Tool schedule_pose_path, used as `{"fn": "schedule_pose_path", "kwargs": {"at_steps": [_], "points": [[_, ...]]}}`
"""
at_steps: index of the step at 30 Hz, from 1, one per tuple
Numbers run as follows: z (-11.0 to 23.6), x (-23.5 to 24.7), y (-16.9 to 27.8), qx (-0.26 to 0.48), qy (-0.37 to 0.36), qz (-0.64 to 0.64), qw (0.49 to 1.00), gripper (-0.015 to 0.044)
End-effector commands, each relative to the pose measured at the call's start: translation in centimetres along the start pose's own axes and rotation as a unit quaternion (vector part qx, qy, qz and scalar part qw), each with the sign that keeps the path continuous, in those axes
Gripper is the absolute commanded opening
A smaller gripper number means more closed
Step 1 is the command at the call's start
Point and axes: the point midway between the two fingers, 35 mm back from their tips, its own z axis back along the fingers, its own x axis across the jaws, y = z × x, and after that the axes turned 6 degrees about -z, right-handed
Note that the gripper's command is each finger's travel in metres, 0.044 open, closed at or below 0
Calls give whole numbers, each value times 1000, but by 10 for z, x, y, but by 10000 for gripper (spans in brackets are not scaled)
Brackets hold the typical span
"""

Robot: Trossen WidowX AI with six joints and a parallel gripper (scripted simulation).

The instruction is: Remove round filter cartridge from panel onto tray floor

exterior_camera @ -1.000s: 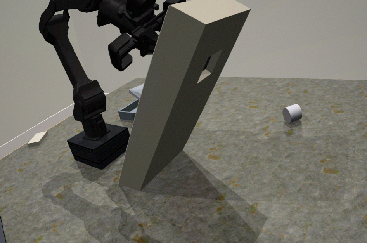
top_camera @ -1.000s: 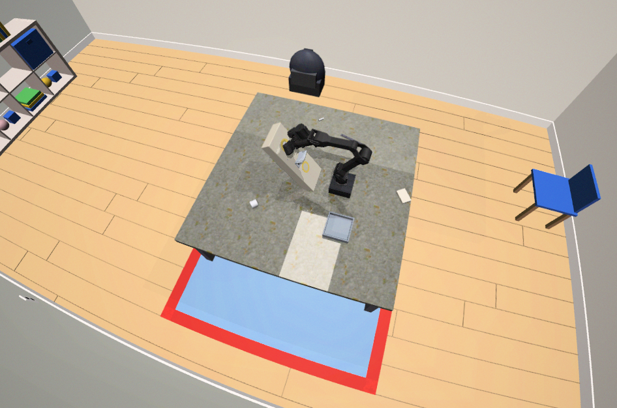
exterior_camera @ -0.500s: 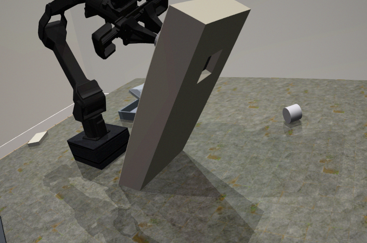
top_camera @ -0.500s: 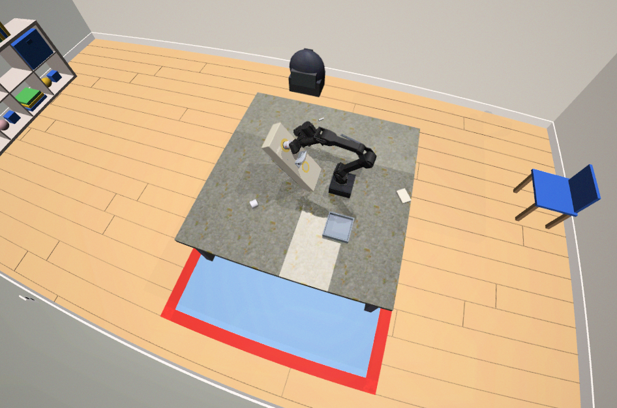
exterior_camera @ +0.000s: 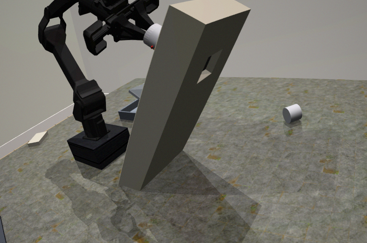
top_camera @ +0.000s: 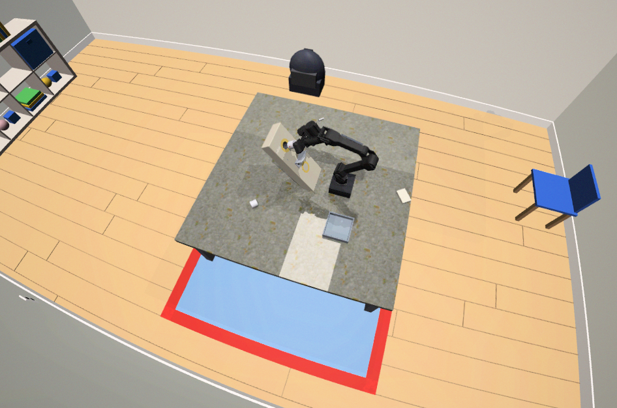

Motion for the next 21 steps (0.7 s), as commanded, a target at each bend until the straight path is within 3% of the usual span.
{"fn": "schedule_pose_path", "kwargs": {"at_steps": [1,21], "points": [[2,-2,4,-3,-4,3,1000,0],[-8,-36,62,-2,-4,3,1000,0]]}}
